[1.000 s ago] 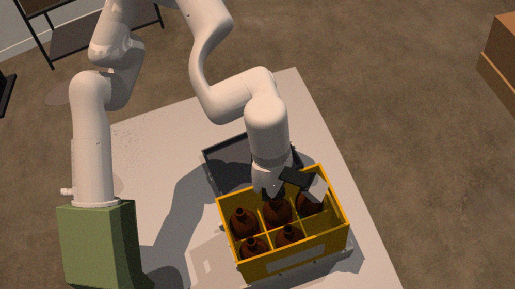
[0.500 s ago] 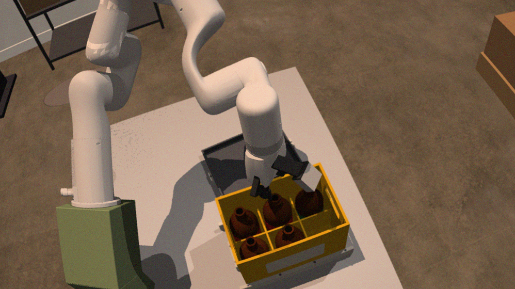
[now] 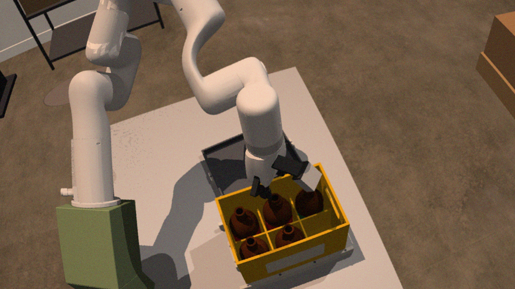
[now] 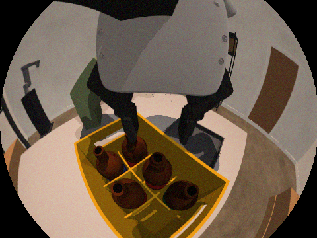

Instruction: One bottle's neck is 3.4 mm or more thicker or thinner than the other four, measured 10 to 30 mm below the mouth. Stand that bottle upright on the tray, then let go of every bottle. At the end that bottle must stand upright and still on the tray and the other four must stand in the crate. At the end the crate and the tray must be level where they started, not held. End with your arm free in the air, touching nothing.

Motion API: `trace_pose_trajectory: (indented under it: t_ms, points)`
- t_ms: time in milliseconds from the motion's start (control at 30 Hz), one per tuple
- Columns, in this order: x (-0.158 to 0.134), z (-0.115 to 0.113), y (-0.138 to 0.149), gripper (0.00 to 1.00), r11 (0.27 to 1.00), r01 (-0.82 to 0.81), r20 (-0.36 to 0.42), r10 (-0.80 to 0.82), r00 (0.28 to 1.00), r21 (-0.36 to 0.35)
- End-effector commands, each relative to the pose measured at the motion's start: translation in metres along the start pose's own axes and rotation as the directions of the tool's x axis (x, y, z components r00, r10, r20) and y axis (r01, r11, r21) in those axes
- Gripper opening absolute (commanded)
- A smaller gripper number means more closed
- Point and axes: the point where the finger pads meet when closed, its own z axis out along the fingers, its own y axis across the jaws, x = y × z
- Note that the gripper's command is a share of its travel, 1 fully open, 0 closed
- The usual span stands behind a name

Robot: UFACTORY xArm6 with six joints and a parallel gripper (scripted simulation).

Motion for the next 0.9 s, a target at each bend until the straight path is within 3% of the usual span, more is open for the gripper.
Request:
trace_pose_trajectory:
  t_ms: [0, 867]
  points:
    - [0.0010, -0.0011, -0.0004, 0.65, 1.000, 0.001, -0.003, -0.001, 1.000, 0.000]
    - [0.0009, 0.0036, -0.0006, 0.65, 1.000, 0.001, -0.004, -0.001, 1.000, -0.001]
